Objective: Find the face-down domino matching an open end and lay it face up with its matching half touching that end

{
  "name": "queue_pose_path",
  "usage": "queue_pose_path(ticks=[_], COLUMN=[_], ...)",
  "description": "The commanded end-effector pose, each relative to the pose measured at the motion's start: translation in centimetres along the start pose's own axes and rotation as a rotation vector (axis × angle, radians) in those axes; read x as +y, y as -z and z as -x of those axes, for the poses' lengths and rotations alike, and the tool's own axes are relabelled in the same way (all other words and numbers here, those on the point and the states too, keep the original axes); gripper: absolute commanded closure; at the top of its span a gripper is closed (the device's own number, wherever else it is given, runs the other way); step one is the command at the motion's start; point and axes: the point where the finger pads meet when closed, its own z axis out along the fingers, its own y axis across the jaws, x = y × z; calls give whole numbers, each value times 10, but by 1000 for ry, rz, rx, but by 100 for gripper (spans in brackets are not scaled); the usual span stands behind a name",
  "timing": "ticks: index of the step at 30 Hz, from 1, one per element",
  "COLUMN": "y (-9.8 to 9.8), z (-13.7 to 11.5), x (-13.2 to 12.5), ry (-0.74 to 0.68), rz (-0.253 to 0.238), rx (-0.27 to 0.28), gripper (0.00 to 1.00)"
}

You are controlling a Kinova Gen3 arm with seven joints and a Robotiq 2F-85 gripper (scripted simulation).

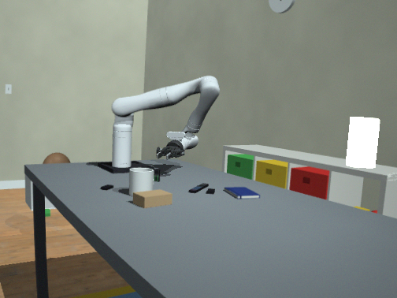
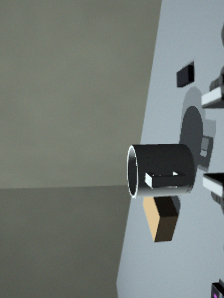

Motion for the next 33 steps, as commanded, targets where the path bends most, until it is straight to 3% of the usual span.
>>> queue_pose_path(ticks=[1,17,22,33], y=[-6,-38,-40,-44], z=[-9,-48,-50,-49], x=[-2,-4,-1,2], ry=[-1,-4,-20,-109], rz=[0,-14,11,83], rx=[0,-1,-33,-208], gripper=[53,53,53,53])
